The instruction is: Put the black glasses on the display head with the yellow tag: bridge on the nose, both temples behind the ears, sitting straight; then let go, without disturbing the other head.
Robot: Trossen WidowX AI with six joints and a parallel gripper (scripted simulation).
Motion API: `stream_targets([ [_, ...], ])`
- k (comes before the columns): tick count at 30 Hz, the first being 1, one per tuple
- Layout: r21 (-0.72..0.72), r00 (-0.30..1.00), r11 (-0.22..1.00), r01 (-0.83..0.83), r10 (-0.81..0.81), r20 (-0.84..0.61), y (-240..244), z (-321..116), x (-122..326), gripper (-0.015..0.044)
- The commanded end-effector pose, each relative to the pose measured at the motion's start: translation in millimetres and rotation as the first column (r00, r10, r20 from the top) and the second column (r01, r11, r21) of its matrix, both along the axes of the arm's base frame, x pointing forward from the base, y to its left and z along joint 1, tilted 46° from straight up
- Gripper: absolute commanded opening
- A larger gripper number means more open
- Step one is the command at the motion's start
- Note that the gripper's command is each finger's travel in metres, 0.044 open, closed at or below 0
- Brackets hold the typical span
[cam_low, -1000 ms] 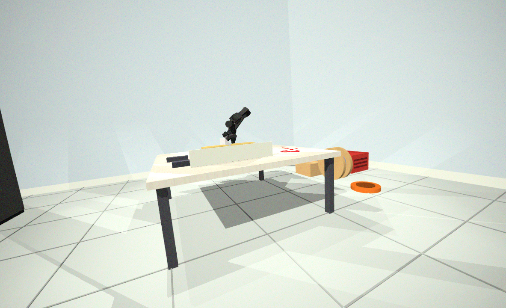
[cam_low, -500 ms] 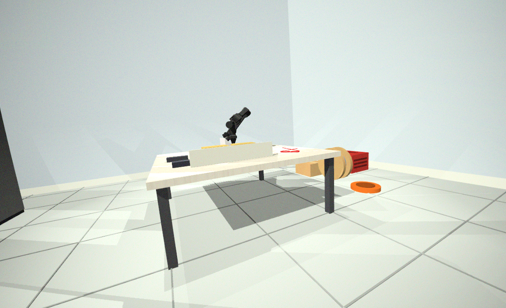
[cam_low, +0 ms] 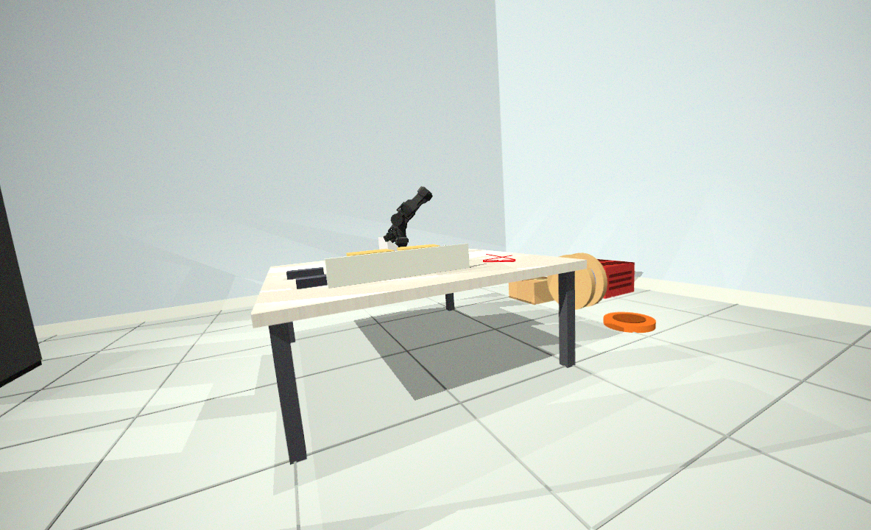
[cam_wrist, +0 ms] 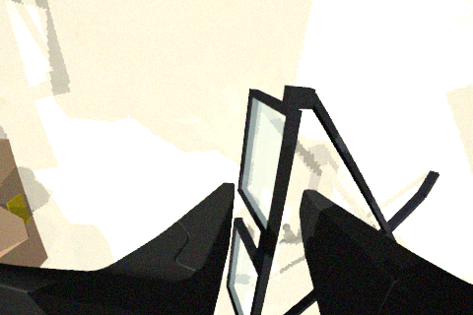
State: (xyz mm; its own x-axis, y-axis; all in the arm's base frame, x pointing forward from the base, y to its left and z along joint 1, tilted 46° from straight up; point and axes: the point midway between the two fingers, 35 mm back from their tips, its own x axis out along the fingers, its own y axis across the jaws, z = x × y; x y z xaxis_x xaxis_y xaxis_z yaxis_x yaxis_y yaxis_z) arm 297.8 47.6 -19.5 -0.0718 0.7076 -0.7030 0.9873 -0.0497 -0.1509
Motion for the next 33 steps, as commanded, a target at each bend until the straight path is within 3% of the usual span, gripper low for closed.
stream_targets([
  [1,0.008,1.000,1.000,0.005,-0.005,-0.014,6,-6,-3,0.0120],
  [33,0.011,1.000,1.000,0.004,-0.004,-0.015,24,-20,-11,0.0120],
])
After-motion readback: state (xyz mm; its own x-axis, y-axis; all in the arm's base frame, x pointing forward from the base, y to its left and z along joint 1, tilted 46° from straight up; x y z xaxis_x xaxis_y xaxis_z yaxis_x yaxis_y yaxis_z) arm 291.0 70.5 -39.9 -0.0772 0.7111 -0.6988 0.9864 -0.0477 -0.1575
